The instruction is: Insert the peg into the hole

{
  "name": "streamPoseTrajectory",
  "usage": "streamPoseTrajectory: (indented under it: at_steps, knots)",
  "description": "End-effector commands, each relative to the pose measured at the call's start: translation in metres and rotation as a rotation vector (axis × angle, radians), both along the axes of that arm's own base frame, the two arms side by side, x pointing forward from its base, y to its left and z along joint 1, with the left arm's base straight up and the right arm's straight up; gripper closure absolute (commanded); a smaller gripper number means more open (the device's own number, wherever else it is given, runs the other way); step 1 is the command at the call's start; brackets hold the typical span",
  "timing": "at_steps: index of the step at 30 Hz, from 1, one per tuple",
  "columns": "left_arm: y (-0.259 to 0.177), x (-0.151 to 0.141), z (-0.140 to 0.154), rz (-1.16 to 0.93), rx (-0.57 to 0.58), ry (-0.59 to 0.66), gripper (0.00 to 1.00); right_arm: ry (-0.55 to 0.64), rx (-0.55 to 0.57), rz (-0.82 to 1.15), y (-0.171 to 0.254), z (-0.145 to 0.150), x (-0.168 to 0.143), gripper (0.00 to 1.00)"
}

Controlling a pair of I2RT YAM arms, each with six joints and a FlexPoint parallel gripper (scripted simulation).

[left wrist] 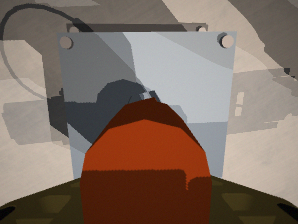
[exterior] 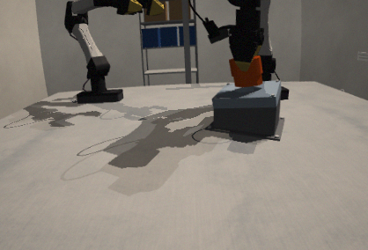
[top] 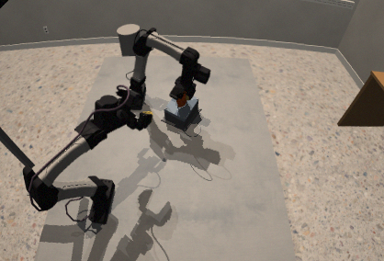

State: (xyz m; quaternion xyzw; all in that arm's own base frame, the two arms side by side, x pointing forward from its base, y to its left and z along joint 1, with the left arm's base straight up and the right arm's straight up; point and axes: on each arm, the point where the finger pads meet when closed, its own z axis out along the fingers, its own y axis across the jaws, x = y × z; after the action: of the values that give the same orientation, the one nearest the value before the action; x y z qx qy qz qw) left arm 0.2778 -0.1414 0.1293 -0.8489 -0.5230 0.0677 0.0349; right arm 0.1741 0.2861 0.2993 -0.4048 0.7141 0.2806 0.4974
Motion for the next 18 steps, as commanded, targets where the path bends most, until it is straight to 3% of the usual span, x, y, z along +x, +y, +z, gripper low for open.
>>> streamPoseTrajectory:
  at_steps: [1,18]
  knots:
    - [-0.0057,0.0003,0.0079,-0.009,-0.022,-0.008,0.66,0.001,0.009,-0.008,-0.0032,0.002,-0.0018,0.0]
    - [-0.0073,-0.0001,0.0079,-0.023,-0.022,-0.003,0.66,0.001,0.009,-0.008,-0.0032,0.002,-0.0018,0.0]
